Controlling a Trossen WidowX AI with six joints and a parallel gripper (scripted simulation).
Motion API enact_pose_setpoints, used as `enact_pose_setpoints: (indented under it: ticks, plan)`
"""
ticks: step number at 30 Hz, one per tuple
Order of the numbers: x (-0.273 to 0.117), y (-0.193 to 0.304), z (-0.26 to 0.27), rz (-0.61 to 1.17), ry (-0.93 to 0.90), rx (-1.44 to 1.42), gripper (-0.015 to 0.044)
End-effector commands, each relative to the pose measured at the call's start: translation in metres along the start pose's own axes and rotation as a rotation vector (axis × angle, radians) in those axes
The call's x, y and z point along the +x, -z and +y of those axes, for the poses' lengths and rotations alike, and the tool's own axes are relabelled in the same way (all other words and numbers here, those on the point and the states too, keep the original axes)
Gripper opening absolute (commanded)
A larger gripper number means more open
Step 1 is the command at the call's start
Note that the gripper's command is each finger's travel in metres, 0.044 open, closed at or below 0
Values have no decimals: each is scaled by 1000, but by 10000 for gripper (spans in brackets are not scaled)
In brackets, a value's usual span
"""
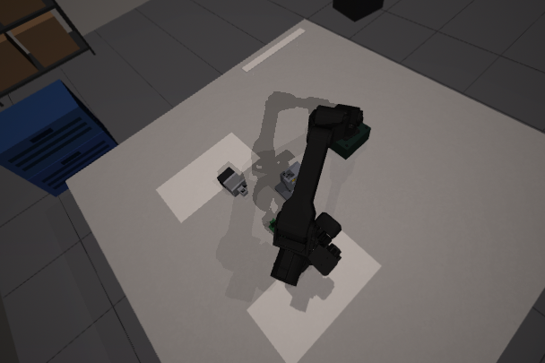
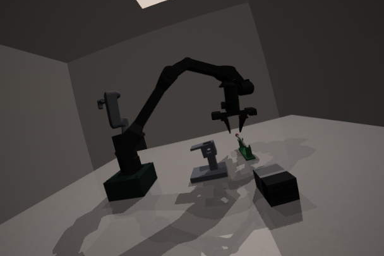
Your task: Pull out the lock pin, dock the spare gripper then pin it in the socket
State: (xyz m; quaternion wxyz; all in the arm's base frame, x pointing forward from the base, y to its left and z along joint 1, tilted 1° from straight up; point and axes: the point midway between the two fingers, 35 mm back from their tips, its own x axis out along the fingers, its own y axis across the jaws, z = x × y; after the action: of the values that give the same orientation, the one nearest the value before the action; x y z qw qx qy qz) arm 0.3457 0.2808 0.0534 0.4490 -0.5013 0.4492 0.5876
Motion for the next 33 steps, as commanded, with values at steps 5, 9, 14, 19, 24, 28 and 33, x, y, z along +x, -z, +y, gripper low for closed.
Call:
enact_pose_setpoints:
  ticks: [5,9,14,19,24,28,33]
  plan:
    - [-18,-1,3,1,-2,0,200]
    - [-26,-2,4,2,-4,0,200]
    - [-17,-1,3,2,-5,0,331]
    - [-68,38,3,4,86,-14,200]
    - [-88,54,6,9,124,-19,180]
    - [-88,54,6,9,124,-19,180]
    - [-67,55,2,8,124,-19,180]
